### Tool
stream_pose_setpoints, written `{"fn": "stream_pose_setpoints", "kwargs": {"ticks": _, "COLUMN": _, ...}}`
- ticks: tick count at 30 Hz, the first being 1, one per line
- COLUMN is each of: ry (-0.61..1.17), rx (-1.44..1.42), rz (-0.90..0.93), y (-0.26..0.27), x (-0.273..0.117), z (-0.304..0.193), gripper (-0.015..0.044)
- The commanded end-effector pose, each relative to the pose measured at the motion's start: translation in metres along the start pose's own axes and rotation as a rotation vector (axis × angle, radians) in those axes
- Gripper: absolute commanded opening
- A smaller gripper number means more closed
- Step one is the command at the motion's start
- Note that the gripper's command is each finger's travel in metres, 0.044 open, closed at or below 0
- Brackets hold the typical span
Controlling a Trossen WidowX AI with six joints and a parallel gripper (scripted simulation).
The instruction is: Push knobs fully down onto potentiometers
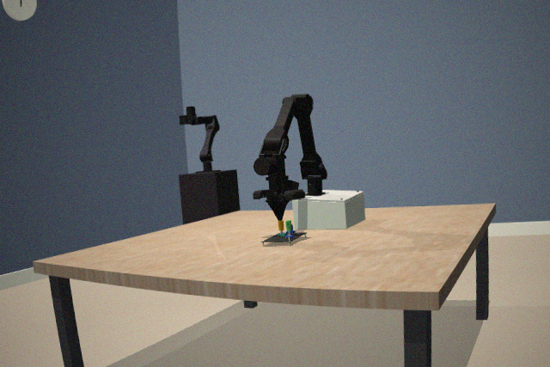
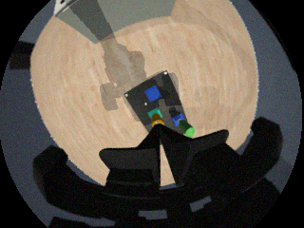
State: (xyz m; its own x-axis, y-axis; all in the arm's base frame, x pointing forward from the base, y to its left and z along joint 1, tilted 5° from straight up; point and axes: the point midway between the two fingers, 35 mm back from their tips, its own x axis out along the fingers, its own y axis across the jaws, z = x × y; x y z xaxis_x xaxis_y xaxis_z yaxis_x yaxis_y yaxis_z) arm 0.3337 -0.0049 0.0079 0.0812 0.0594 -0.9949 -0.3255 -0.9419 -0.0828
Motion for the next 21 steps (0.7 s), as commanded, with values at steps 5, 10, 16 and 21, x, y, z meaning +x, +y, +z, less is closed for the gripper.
{"fn": "stream_pose_setpoints", "kwargs": {"ticks": 5, "ry": -0.004, "rx": 0.002, "rz": -0.005, "y": -0.0009, "x": 0.0055, "z": 0.0006, "gripper": 0.0}}
{"fn": "stream_pose_setpoints", "kwargs": {"ticks": 10, "ry": -0.004, "rx": 0.002, "rz": -0.005, "y": -0.0009, "x": 0.0063, "z": 0.0007, "gripper": 0.0}}
{"fn": "stream_pose_setpoints", "kwargs": {"ticks": 16, "ry": -0.004, "rx": 0.002, "rz": -0.005, "y": -0.0009, "x": 0.0063, "z": 0.0007, "gripper": 0.0}}
{"fn": "stream_pose_setpoints", "kwargs": {"ticks": 21, "ry": -0.004, "rx": 0.002, "rz": -0.005, "y": -0.0009, "x": 0.0081, "z": 0.0007, "gripper": 0.0}}
